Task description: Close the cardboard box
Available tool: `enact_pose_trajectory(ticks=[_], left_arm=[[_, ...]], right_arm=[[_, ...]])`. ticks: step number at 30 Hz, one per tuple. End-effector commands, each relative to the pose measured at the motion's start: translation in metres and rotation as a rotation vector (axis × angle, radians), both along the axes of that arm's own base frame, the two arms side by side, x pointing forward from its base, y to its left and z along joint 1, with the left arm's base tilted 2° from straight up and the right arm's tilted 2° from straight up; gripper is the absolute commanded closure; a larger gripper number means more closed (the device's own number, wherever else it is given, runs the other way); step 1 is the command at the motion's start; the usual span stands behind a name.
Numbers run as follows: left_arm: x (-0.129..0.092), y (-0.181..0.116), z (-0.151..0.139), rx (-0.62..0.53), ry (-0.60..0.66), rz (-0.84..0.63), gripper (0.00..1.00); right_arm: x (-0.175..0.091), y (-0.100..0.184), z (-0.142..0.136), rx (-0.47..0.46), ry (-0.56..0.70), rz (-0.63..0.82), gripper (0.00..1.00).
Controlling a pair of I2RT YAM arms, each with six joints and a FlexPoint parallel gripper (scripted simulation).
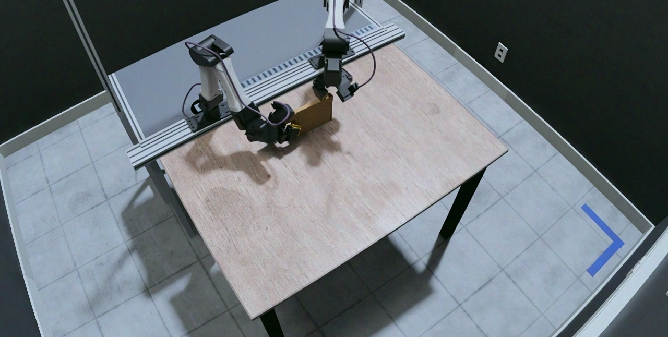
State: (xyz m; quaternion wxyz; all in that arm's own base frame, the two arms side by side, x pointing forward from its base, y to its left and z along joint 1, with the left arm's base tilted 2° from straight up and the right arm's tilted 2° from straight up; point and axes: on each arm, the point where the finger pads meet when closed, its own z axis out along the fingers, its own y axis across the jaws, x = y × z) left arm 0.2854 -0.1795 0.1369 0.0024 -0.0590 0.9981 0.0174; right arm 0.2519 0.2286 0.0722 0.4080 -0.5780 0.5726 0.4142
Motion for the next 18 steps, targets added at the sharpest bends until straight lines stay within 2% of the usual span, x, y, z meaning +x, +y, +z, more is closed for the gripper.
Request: enact_pose_trajectory(ticks=[1, 12, 18], left_arm=[[0.0032, 0.0039, 0.0083, -0.015, -0.041, 0.004, 0.16], [0.0061, 0.0042, 0.008, -0.016, -0.043, 0.004, 0.16], [0.0003, 0.0058, 0.008, -0.015, -0.041, 0.002, 0.16]], right_arm=[[0.0018, 0.0018, 0.0041, 0.009, -0.027, 0.007, 0.55], [0.0018, 0.0018, 0.0041, 0.009, -0.027, 0.007, 0.55], [0.0018, 0.0018, 0.0041, 0.009, -0.027, 0.007, 0.55]])
